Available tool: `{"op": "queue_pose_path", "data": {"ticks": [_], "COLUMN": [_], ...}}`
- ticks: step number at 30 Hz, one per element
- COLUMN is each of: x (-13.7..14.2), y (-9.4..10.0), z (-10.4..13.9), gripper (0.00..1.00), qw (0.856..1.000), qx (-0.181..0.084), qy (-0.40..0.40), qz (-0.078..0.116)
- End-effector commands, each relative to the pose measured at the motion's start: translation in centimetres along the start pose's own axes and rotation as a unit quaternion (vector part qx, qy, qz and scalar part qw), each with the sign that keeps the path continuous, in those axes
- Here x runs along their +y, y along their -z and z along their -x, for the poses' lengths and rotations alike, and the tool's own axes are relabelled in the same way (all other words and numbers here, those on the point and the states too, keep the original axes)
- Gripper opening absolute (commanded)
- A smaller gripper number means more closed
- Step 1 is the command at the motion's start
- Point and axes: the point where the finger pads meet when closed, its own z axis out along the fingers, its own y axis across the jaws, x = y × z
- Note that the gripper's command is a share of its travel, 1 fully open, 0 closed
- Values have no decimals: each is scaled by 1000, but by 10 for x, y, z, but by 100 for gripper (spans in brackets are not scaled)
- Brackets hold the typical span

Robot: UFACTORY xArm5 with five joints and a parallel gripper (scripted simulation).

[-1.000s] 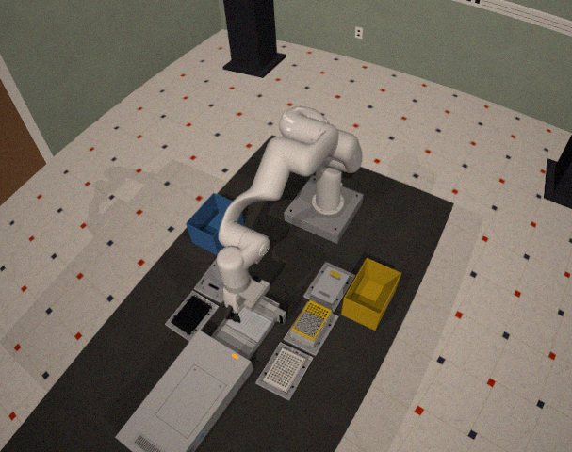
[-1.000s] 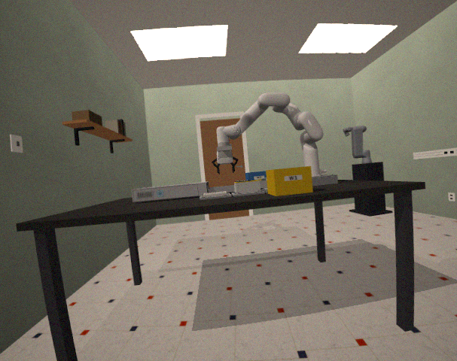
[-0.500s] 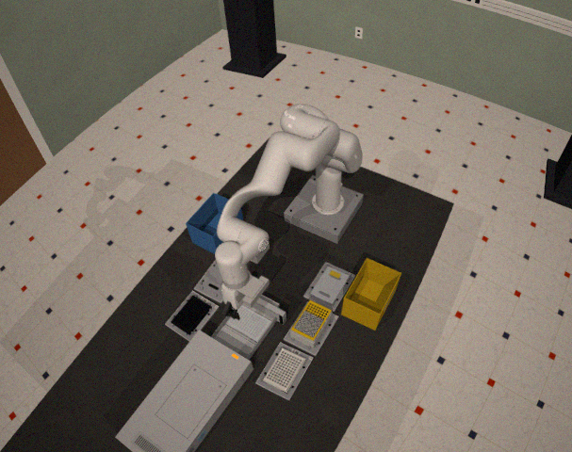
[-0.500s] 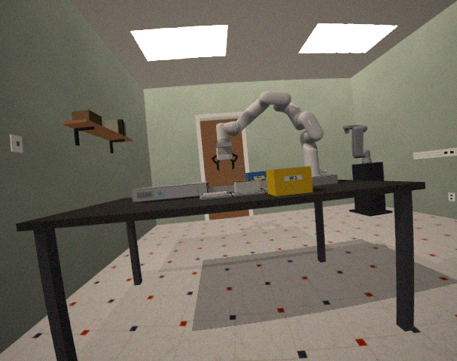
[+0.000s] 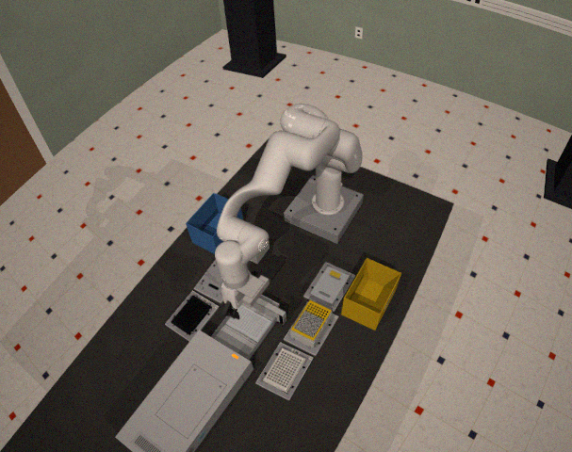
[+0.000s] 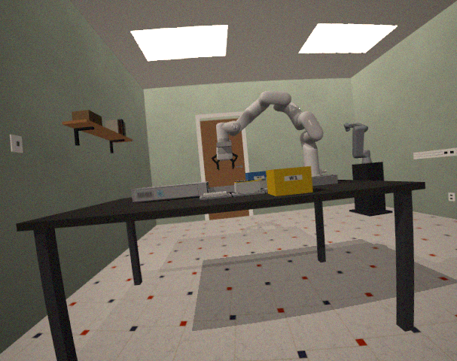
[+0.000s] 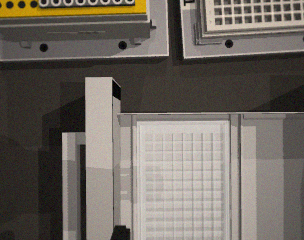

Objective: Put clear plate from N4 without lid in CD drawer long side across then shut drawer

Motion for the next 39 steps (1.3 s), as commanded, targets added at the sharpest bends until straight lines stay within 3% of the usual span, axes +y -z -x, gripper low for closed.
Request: {"op": "queue_pose_path", "data": {"ticks": [1,24,25,39], "x": [2,2,-4,-63], "y": [2,2,2,-8], "z": [0,0,0,0], "gripper": [100,100,0,0], "qw": [1000,1000,1000,1000], "qx": [-6,-6,-6,-6], "qy": [0,0,0,0], "qz": [3,3,3,3]}}
